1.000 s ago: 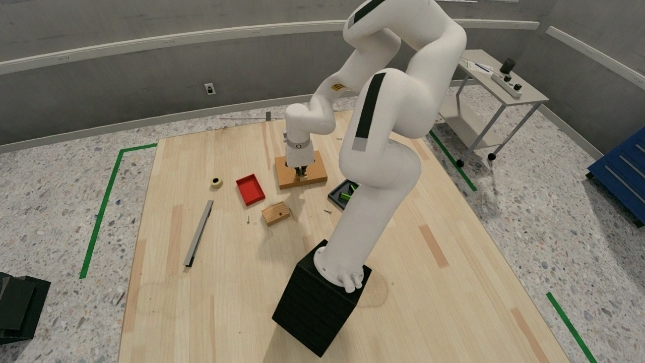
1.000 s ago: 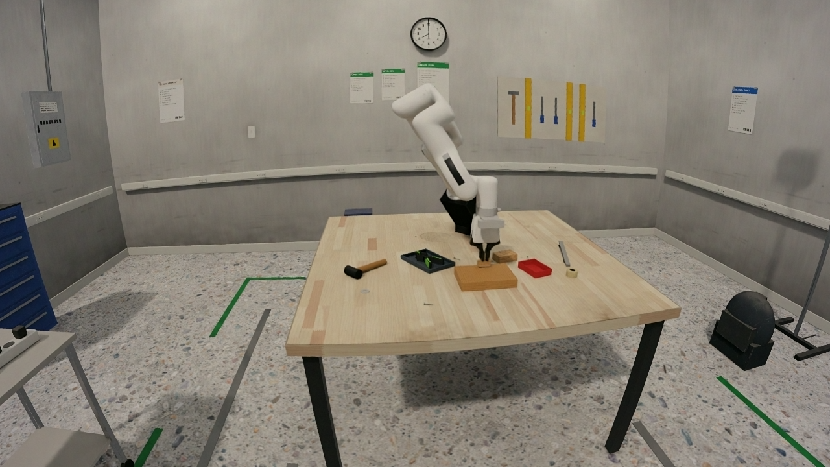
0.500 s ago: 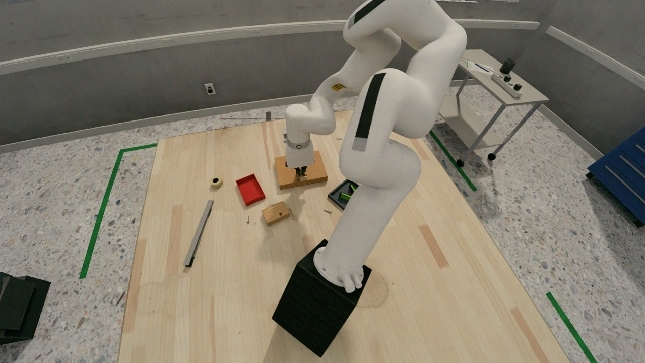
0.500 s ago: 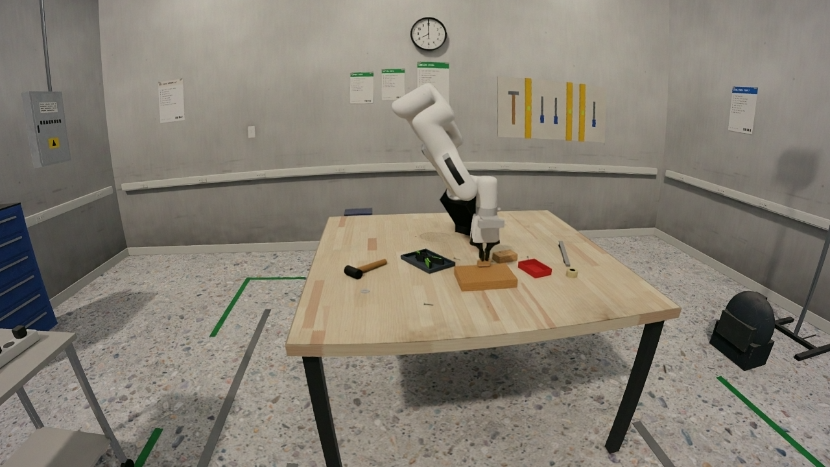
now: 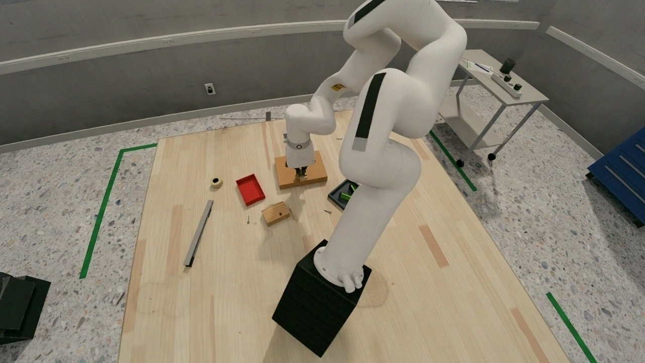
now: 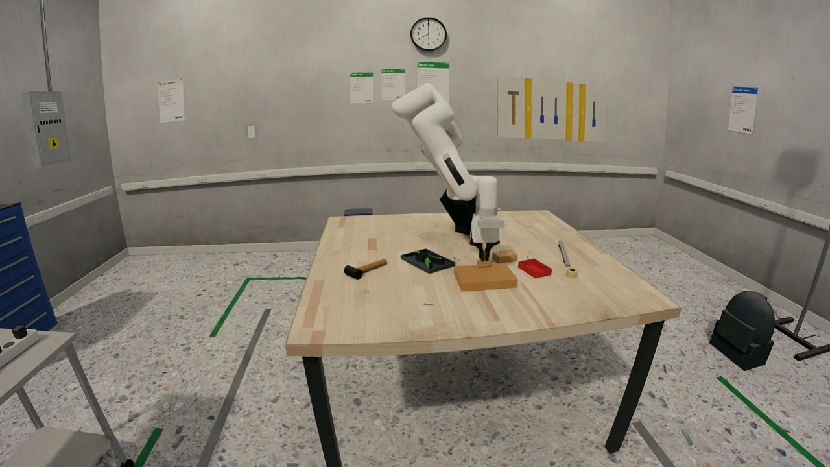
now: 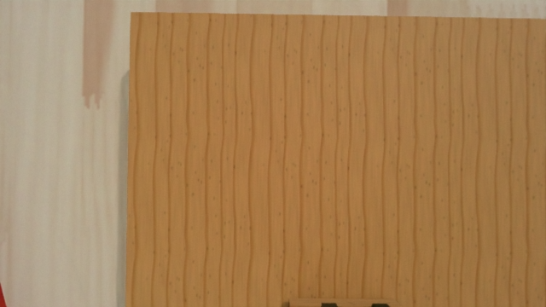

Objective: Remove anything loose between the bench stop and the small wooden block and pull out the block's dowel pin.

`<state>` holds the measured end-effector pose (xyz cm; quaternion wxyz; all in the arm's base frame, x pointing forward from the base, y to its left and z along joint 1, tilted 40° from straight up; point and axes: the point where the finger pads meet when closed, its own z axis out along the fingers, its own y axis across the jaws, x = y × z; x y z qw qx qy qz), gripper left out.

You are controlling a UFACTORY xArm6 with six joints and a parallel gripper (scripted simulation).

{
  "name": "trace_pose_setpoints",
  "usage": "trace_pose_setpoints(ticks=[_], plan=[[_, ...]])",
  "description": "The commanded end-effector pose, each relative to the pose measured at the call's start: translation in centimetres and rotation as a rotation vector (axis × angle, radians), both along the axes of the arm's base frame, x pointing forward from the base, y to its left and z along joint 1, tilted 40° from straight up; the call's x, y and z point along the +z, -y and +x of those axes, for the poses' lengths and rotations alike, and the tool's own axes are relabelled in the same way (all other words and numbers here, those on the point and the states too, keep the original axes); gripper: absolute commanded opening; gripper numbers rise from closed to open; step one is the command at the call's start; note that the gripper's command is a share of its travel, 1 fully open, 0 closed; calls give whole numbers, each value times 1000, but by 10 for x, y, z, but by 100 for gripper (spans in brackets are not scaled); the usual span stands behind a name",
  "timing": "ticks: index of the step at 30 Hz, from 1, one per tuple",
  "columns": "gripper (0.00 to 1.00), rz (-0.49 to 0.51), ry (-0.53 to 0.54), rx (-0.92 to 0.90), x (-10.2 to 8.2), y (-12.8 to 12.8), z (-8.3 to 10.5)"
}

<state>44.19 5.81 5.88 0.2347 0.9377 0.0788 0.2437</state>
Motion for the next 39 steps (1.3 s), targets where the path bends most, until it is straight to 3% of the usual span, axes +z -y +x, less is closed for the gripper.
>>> trace_pose_setpoints(ticks=[1,39], plan=[[0,1,2,1,1,-1,1],[0,1,2,1,-2,1,2]])
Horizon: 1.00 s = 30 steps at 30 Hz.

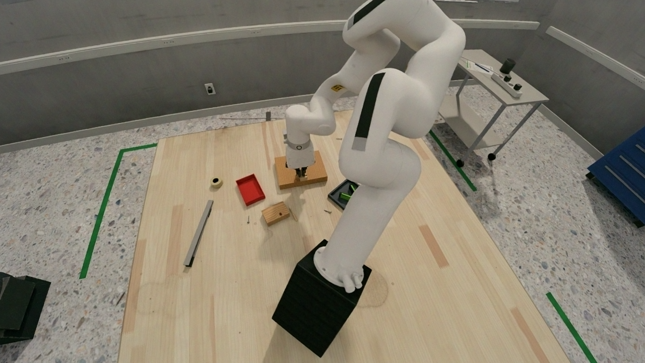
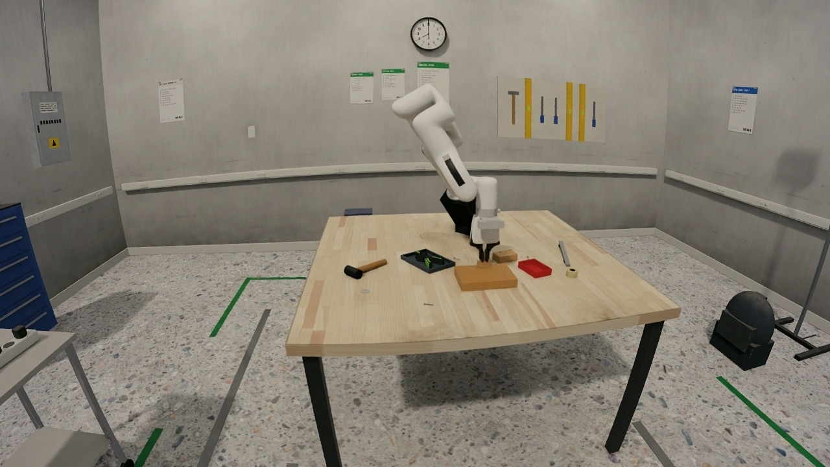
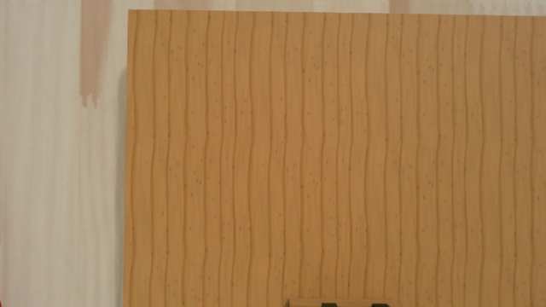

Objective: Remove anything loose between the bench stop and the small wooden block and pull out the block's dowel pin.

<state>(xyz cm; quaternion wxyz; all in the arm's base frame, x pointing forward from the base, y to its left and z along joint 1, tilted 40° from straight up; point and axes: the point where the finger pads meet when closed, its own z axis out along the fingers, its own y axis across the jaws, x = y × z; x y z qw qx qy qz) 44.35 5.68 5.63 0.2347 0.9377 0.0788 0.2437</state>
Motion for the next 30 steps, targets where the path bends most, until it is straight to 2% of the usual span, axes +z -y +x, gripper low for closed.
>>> trace_pose_setpoints(ticks=[1,19,20,30], plan=[[0,1,2,1,1,-1,1],[0,1,2,1,0,-1,1],[28,1,2,1,0,-1,1],[28,1,2,1,0,-1,1]])
